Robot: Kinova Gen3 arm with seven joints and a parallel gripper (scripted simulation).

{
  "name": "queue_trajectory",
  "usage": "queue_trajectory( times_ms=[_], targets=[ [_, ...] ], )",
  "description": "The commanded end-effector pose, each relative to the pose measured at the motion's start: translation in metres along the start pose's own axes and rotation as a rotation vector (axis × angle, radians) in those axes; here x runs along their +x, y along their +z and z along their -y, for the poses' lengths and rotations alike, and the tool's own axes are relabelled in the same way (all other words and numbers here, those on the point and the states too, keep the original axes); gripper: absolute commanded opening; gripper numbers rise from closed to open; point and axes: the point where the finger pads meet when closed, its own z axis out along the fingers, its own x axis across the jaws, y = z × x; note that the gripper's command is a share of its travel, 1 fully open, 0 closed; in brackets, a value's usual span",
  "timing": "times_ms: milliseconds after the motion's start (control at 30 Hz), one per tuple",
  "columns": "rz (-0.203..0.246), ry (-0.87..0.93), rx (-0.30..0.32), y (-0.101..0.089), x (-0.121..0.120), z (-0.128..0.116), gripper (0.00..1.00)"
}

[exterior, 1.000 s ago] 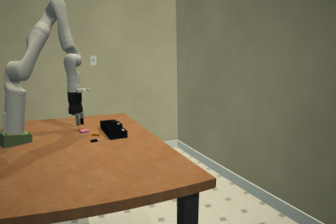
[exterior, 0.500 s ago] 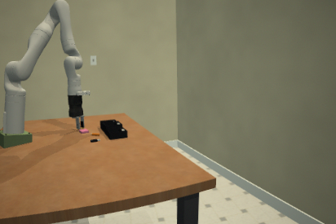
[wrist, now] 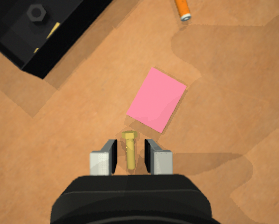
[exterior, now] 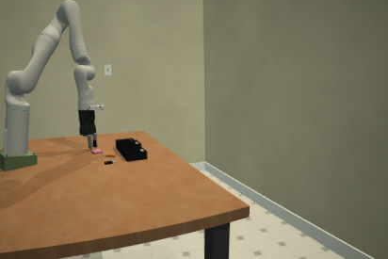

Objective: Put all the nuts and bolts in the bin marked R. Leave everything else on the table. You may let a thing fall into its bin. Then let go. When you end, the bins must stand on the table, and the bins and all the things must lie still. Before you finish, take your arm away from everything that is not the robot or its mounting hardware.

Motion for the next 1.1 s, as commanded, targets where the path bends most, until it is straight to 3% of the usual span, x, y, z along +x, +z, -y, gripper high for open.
queue_trajectory(
  times_ms=[0, 233, 933, 967, 1067],
  targets=[
    [0.001, -0.002, 0.0, 0.0021, -0.0006, -0.0006, 0.59],
    [0.001, -0.002, 0.0, 0.0114, 0.0006, 0.0004, 0.59],
    [0.001, -0.002, 0.0, 0.0116, -0.0005, -0.0004, 0.59],
    [0.001, -0.002, 0.0, 0.0115, -0.0005, -0.0004, 0.0],
    [0.001, -0.002, 0.0, 0.0116, -0.0005, -0.0003, 0.0]
  ],
)
